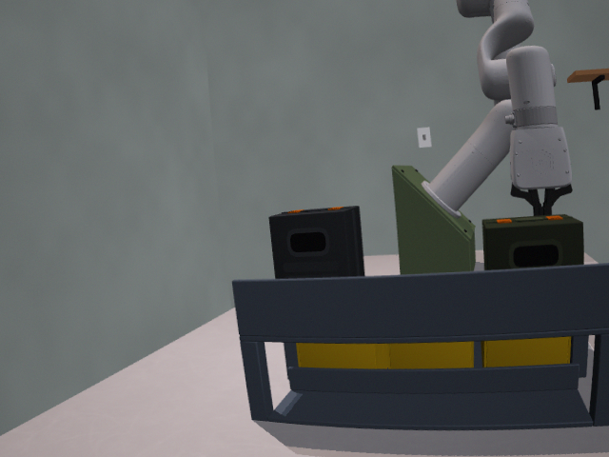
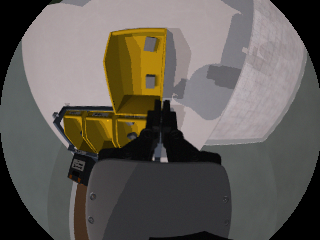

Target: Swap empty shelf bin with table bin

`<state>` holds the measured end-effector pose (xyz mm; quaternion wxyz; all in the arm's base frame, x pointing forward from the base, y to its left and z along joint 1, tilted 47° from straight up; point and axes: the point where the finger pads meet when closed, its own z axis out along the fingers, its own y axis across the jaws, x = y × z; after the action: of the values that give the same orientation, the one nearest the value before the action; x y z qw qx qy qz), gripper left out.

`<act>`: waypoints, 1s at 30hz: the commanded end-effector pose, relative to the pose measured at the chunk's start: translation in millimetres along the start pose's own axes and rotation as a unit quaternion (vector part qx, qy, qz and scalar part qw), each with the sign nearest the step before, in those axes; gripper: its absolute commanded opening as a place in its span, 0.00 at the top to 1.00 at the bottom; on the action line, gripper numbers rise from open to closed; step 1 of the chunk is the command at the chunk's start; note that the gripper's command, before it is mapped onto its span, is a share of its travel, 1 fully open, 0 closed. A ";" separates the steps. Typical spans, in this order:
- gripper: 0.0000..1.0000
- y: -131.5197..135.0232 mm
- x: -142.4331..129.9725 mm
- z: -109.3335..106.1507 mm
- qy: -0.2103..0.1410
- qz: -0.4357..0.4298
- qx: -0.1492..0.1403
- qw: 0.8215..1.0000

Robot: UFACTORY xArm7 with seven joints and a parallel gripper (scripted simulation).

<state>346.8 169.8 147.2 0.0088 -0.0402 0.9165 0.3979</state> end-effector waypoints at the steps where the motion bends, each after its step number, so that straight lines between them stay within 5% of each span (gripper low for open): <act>1: 1.00 -0.1 -1.3 -1.0 -0.002 0.000 0.000 1.000; 16: 1.00 -1.0 -2.7 -0.8 -0.001 0.007 -0.001 1.000; 21: 1.00 -30.4 -36.4 6.9 0.012 0.160 -0.018 0.987; 23: 1.00 -30.4 -36.4 6.9 0.012 0.160 -0.018 0.987; 25: 1.00 -59.1 -60.3 14.5 0.012 0.236 -0.019 0.971; 30: 1.00 -76.5 -72.6 18.6 0.013 0.337 -0.021 0.941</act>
<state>395.9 139.4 110.7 -0.0661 0.1760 0.8967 0.4007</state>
